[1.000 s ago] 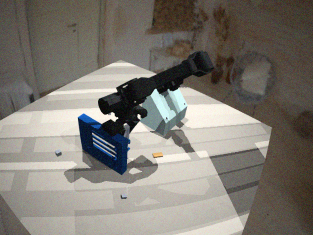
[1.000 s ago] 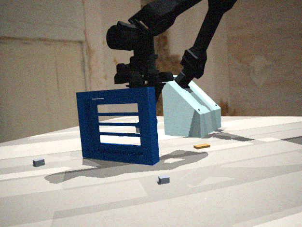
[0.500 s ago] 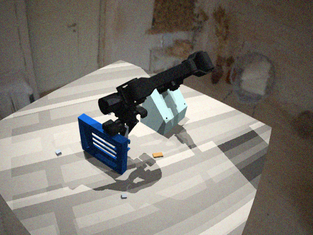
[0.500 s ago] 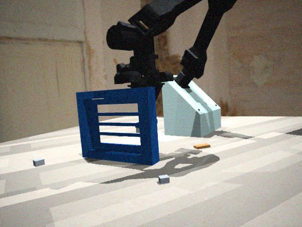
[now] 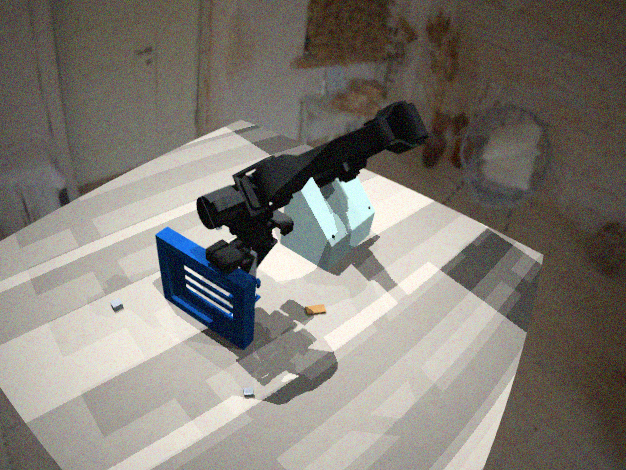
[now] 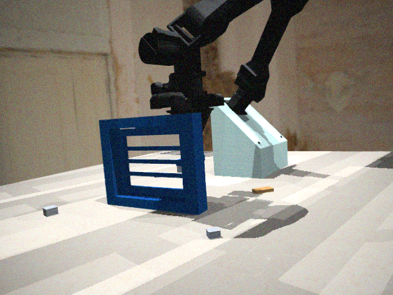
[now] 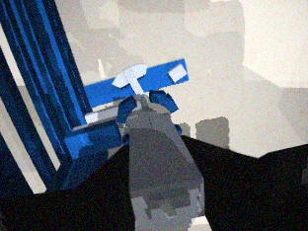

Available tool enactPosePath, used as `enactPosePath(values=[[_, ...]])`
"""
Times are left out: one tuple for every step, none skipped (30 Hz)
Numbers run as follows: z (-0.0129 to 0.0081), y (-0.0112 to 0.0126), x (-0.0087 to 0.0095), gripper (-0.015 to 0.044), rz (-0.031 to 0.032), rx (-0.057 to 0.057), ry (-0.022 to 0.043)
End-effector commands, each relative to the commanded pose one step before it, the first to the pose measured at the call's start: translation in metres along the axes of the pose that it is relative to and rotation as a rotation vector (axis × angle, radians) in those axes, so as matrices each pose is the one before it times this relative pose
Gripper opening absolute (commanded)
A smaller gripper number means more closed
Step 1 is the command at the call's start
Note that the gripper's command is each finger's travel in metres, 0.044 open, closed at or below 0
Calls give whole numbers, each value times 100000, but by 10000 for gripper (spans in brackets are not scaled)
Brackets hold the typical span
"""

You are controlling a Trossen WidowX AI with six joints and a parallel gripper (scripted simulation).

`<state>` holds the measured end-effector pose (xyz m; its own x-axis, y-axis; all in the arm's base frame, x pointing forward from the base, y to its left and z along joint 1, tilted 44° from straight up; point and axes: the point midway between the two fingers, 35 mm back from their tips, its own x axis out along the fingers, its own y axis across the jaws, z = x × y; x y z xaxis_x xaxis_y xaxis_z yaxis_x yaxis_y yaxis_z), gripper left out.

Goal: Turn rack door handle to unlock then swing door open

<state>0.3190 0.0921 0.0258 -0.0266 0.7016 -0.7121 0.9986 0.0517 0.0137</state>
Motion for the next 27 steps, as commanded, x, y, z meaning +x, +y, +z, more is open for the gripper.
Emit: enactPosePath(values=[[358, -451, 50, 22, -217, -6644, -496], [38, -78, 0, 22, -3, -1970, -3], [37, -80, 0, 22, -3, -1970, -2], [35, -81, 0, 22, -3, -1973, -2], [33, -81, 0, 22, -3, -1973, -2], [33, -85, 0, 22, -3, -1901, -2], [32, -86, 0, 22, -3, -1903, -2], [30, -86, 0, 22, -3, -1903, -2], [37, -101, 1, 22, -3, -1900, -4], [35, -102, 1, 22, -4, -1910, -3], [32, -103, 1, 22, -4, -1910, -3], [44, -121, 0, 22, -5, -1787, -3], [41, -122, 0, 22, -5, -1791, -3], [38, -123, 1, 22, -5, -1791, -2], [47, -140, 0, 22, -6, -1757, -4], [44, -142, 0, 22, -6, -1768, -3], [40, -143, 1, 22, -6, -1768, -3], [47, -162, 0, 22, -14, -1740, -9], [44, -163, 1, 22, -14, -1746, -8], [40, -164, 1, 22, -14, -1746, -7], [46, -164, 2, 22, -10, -1616, -23], [42, -165, 2, 22, -10, -1618, -22], [38, -166, 2, 22, -9, -1613, -15], [44, -180, 0, 22, -5, -1580, 1], [40, -183, 0, 22, -5, -1596, 2], [36, -183, 1, 22, -4, -1597, 3], [44, -196, 0, 22, -6, -1595, -1]])
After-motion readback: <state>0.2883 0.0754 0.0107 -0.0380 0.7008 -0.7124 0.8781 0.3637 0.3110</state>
